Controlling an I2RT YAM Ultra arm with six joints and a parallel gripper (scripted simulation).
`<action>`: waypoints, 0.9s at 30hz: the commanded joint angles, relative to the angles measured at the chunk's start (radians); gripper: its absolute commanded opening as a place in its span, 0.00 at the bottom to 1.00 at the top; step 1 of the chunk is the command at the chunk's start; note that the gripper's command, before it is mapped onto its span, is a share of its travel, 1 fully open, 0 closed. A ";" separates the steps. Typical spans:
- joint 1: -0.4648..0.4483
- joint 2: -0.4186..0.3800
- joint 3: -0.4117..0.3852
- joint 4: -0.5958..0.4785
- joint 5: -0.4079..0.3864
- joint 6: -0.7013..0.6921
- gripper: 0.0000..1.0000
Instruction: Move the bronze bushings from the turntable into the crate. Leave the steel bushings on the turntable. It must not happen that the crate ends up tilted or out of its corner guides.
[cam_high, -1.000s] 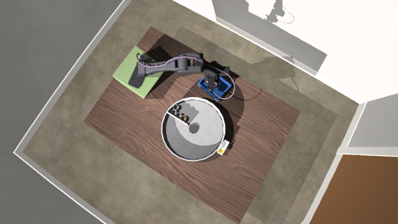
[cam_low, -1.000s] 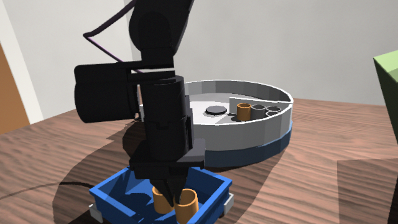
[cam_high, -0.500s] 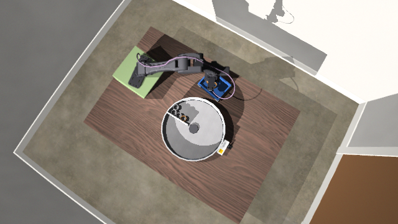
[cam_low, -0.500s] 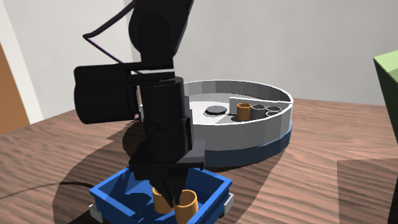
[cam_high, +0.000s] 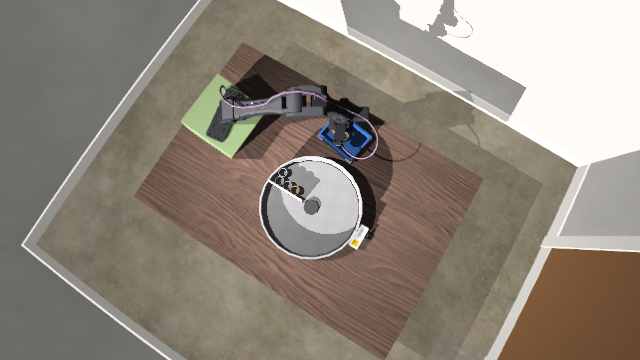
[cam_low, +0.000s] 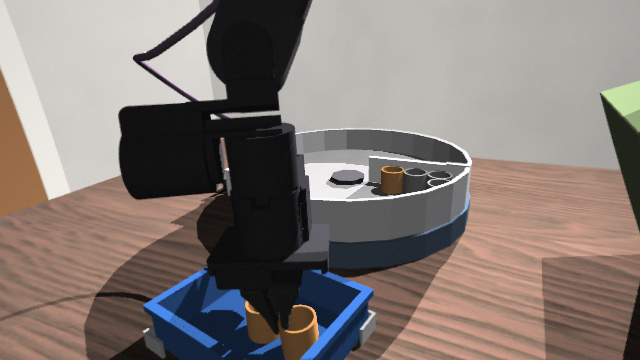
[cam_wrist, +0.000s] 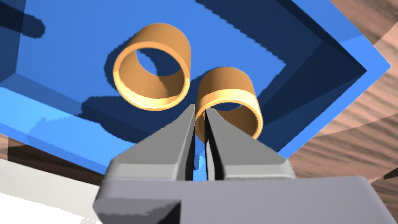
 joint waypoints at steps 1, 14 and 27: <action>-0.004 -0.026 0.037 -0.006 0.000 -0.008 0.00; -0.006 -0.017 0.038 -0.006 -0.001 -0.009 0.00; -0.001 -0.004 0.041 -0.006 -0.001 -0.009 0.00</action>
